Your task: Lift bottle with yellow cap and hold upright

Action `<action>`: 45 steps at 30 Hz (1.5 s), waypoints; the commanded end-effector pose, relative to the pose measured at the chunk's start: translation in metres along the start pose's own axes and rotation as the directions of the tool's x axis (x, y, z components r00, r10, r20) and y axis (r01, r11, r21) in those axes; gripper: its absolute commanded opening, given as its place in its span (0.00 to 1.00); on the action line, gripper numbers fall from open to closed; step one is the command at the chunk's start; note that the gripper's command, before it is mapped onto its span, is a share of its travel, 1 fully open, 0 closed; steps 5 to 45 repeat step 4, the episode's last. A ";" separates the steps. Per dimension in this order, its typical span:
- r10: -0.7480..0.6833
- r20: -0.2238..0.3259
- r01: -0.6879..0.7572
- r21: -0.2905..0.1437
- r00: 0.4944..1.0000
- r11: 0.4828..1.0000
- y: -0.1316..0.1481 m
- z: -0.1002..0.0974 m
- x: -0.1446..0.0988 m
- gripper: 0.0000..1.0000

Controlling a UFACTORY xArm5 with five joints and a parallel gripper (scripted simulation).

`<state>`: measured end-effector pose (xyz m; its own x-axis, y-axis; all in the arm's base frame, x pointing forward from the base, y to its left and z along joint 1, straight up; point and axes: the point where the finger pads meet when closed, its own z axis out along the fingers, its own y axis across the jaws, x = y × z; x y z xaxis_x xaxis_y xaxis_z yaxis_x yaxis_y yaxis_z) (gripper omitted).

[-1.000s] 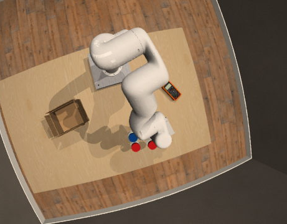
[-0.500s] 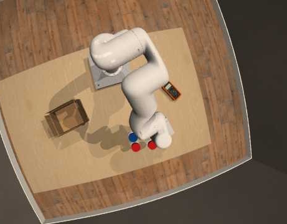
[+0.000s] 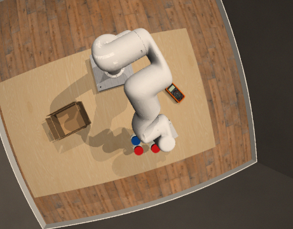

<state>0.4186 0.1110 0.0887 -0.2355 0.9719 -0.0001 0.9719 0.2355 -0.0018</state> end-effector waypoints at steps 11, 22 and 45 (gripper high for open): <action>0.000 0.000 0.000 -0.005 1.000 1.000 0.002 -0.002 0.000 0.00; 0.000 0.000 0.000 -0.005 1.000 1.000 0.002 -0.002 0.000 0.00; 0.000 0.000 0.000 -0.005 1.000 1.000 0.002 -0.002 0.000 0.00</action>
